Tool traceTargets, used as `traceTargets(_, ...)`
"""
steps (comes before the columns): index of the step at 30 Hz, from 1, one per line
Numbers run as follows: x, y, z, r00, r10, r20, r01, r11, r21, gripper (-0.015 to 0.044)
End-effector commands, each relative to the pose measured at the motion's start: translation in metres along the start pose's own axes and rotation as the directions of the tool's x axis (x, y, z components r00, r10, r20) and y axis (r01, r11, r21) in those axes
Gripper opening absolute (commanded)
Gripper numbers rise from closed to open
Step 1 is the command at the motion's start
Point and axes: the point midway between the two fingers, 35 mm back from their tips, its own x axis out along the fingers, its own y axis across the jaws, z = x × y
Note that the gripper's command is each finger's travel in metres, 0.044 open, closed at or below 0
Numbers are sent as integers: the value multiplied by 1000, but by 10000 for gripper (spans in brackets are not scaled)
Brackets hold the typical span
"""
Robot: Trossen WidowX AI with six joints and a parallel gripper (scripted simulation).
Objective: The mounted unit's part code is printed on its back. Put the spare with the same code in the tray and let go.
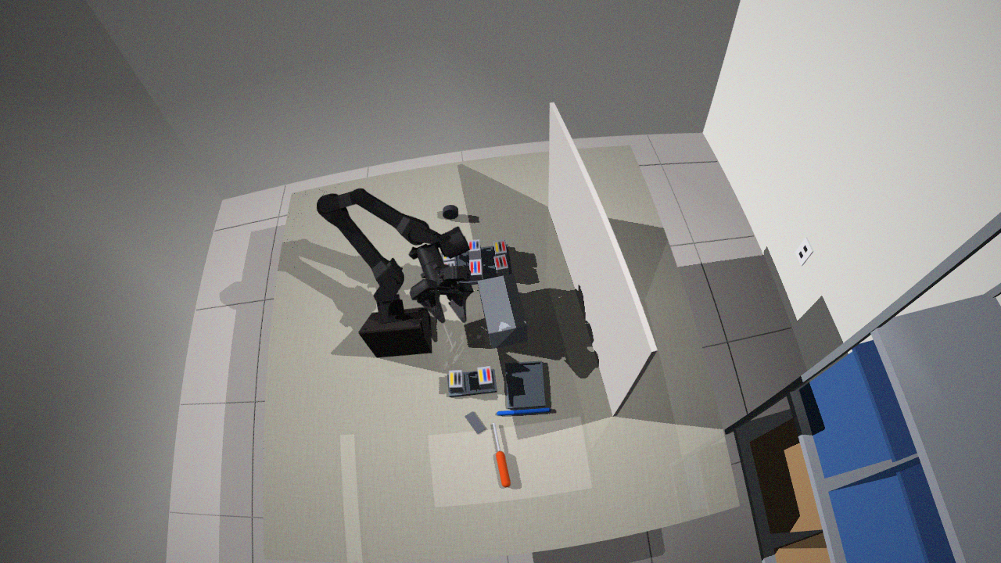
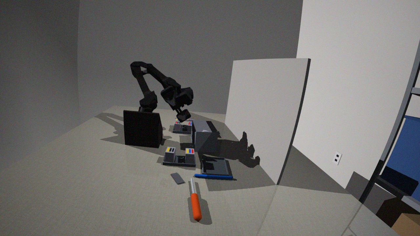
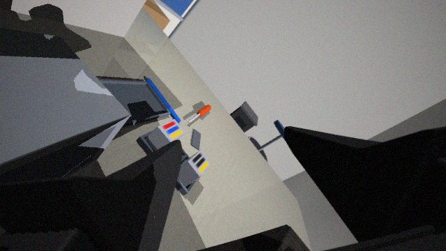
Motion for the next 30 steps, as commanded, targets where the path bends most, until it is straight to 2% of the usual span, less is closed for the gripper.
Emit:
traceTargets(1, 0, 0, 0, 1000, 0, 0, 0, 1000, 0, 426)
traceTargets(2, 0, 0, 0, 1000, 0, 0, 0, 1000, 0, 440)
traceTargets(9, -1, 3, 4, 1000, 14, -27, -15, 1000, -22, 440)
traceTargets(16, -9, 24, 40, 960, 146, -238, -187, 969, -162, 440)
traceTargets(23, -19, 50, 82, 833, 321, -451, -453, 864, -221, 440)
traceTargets(30, -22, 71, 127, 633, 509, -583, -707, 688, -166, 440)
